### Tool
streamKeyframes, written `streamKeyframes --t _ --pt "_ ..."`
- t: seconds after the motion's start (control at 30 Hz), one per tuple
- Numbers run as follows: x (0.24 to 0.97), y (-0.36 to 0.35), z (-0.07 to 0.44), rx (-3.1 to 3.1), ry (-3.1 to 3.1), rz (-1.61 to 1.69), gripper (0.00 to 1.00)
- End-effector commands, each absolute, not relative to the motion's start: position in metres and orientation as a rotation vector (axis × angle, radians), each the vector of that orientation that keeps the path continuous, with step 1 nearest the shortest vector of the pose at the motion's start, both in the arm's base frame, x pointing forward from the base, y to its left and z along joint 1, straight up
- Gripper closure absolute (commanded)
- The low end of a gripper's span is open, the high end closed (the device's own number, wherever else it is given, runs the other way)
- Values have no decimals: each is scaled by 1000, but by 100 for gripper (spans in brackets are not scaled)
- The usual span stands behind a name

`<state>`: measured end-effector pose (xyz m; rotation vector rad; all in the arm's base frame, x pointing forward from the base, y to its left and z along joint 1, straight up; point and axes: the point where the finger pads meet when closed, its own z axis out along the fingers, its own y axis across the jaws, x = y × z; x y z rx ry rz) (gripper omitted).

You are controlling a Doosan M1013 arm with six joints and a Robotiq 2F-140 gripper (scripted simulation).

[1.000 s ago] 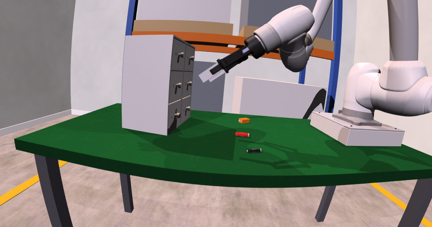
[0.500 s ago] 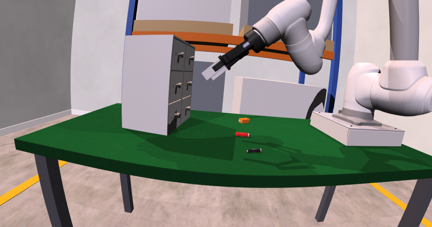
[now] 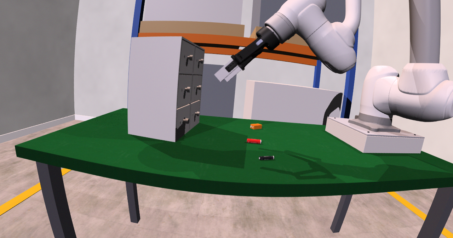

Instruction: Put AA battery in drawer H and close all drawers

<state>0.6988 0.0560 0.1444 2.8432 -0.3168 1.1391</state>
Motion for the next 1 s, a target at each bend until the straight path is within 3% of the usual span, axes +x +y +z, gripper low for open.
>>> streamKeyframes --t 0.0,0.97 --pt "694 56 150 2940 -322 860 0" --pt "658 65 186 3115 -340 100 0"
